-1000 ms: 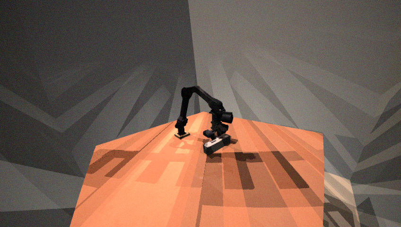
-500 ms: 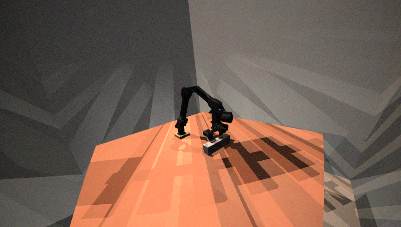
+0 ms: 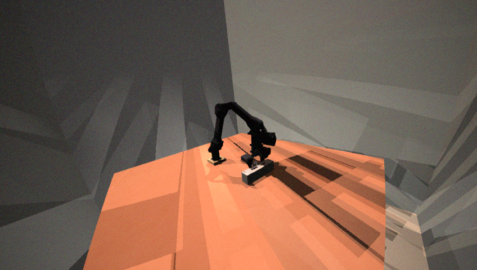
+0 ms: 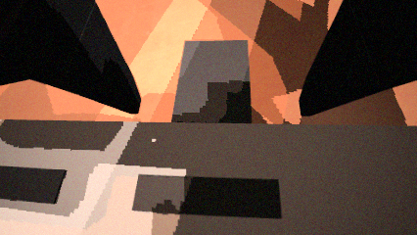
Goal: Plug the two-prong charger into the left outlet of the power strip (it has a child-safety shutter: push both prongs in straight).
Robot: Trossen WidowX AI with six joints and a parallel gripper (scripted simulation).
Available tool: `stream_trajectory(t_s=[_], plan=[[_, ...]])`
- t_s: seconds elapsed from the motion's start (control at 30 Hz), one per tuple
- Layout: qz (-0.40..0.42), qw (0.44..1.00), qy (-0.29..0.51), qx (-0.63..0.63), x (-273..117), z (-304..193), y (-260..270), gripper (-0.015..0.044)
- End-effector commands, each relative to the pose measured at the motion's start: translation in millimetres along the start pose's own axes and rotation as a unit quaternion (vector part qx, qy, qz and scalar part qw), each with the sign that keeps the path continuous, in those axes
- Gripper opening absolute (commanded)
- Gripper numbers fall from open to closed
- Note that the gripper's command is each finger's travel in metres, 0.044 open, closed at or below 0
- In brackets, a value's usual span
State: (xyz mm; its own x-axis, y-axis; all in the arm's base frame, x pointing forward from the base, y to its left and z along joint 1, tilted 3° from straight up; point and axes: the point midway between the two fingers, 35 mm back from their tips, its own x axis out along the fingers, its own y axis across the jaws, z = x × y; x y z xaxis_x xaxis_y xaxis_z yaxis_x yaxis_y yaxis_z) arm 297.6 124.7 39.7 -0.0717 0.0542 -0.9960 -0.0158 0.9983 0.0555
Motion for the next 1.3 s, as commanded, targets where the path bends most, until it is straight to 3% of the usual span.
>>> stream_trajectory(t_s=[0.0, 1.27], plan=[[-0.001, 1.0, 0.0, 0.002, 1.3, -2.4, -0.5, 0.044], [0.001, 1.0, -0.005, 0.001, 2.3, -28.3, 0.9, 0.044]])
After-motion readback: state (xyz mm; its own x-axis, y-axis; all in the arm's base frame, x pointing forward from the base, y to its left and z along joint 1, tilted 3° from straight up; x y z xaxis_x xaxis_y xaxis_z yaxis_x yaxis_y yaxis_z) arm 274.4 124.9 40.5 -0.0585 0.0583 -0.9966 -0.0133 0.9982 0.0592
